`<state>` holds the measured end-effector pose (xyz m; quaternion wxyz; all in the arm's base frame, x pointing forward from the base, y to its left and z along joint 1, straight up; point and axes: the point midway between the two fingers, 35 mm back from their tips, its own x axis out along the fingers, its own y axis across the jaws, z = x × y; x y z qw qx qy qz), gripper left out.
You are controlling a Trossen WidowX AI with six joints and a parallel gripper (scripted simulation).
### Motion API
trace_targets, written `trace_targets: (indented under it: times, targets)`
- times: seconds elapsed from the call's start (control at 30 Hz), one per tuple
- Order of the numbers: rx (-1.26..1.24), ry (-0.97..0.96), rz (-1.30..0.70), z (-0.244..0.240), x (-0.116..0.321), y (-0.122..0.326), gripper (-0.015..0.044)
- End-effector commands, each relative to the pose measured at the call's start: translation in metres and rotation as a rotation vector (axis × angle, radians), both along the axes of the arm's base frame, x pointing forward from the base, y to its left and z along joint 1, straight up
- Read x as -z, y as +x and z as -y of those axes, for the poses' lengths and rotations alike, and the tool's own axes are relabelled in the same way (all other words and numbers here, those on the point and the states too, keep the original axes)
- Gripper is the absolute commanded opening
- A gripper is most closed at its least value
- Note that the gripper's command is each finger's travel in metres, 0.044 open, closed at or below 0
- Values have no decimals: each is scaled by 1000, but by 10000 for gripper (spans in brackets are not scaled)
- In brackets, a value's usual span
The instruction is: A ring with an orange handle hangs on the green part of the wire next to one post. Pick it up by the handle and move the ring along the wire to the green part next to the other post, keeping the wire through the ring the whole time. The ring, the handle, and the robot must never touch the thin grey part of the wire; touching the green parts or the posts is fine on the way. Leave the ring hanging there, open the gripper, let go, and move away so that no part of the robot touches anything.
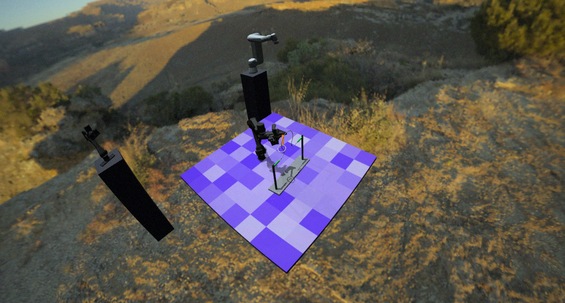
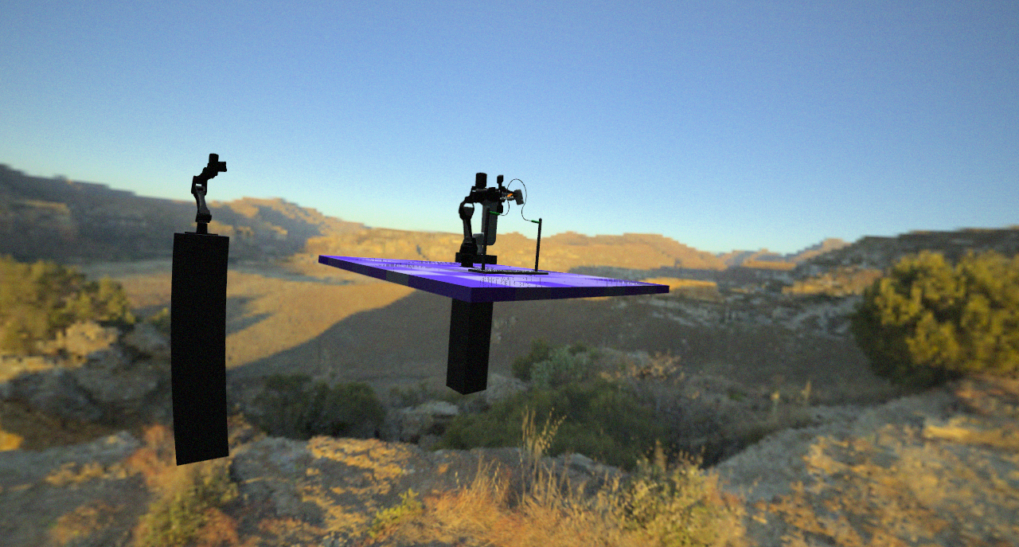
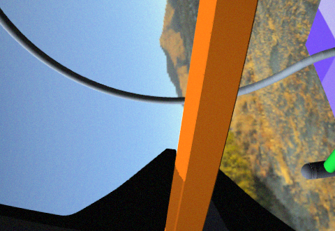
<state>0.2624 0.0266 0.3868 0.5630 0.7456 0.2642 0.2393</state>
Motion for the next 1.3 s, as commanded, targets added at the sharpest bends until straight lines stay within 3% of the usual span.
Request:
trace_targets:
  times: [0.0,1.27]
  targets:
    - [-5,-44,17,-1,-3,-1,-150]
    - [-2,-306,43,-3,8,-1,-150]
